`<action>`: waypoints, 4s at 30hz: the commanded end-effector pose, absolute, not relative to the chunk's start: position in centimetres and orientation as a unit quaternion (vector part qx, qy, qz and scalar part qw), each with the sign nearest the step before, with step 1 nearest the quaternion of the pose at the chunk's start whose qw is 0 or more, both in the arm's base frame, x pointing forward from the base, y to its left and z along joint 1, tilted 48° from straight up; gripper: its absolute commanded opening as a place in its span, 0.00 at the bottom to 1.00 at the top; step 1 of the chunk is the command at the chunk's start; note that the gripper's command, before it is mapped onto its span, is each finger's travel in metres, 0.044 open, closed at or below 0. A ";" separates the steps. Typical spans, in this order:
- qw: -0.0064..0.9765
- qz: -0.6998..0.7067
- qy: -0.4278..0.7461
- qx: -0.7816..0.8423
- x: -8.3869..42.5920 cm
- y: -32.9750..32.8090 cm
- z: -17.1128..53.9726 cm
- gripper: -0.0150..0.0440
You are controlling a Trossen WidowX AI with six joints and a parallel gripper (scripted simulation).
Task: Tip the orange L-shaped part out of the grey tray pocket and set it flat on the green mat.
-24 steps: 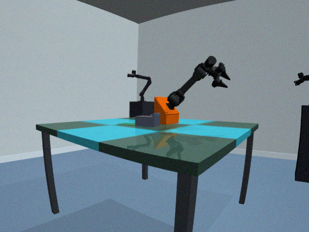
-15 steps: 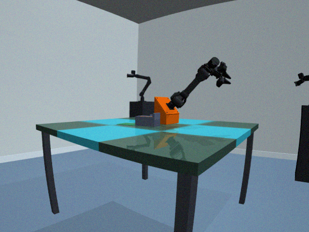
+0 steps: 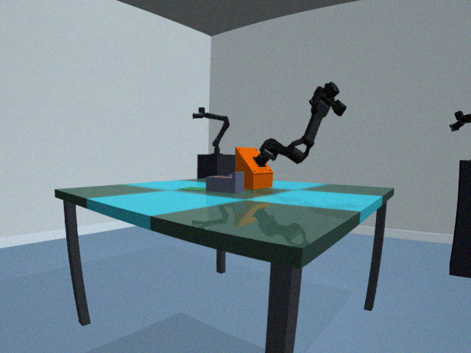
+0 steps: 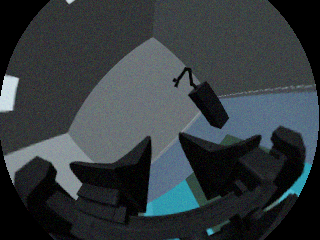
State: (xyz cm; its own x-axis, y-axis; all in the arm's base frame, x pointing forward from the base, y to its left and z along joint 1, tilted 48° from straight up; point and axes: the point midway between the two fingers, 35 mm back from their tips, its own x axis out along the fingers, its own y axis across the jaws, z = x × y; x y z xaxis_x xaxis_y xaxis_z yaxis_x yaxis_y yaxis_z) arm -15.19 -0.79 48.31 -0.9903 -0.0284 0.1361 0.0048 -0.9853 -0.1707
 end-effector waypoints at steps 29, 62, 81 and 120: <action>0.802 -0.207 0.556 0.068 15.9 -24.2 16.2 0.56; 0.671 0.372 0.609 0.204 24.0 6.0 2.4 0.56; 0.671 0.371 0.609 0.204 24.1 7.5 0.9 0.56; 0.671 0.370 0.609 0.203 23.9 7.8 2.1 0.56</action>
